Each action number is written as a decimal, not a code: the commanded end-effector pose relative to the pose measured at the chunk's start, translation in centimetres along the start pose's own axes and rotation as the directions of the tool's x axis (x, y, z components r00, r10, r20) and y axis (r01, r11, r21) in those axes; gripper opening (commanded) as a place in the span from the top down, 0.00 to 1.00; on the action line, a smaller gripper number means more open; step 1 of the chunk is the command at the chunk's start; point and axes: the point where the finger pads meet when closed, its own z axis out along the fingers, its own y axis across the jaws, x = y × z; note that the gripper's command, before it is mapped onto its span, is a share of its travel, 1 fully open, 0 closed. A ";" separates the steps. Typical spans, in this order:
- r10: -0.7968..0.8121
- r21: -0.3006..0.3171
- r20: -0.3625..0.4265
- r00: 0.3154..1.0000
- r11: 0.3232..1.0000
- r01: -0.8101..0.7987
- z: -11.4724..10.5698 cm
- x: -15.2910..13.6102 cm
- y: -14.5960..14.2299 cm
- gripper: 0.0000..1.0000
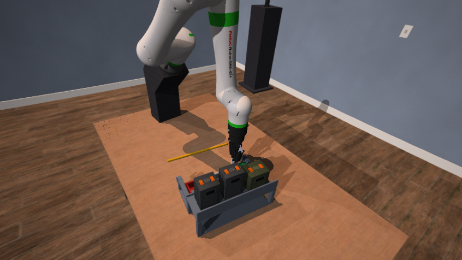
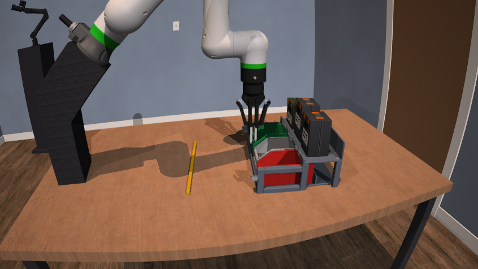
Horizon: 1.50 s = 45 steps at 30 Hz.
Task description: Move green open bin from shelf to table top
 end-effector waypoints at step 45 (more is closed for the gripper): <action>0.000 -0.003 0.000 1.000 1.000 0.000 -2.0 0.0 3.0 1.00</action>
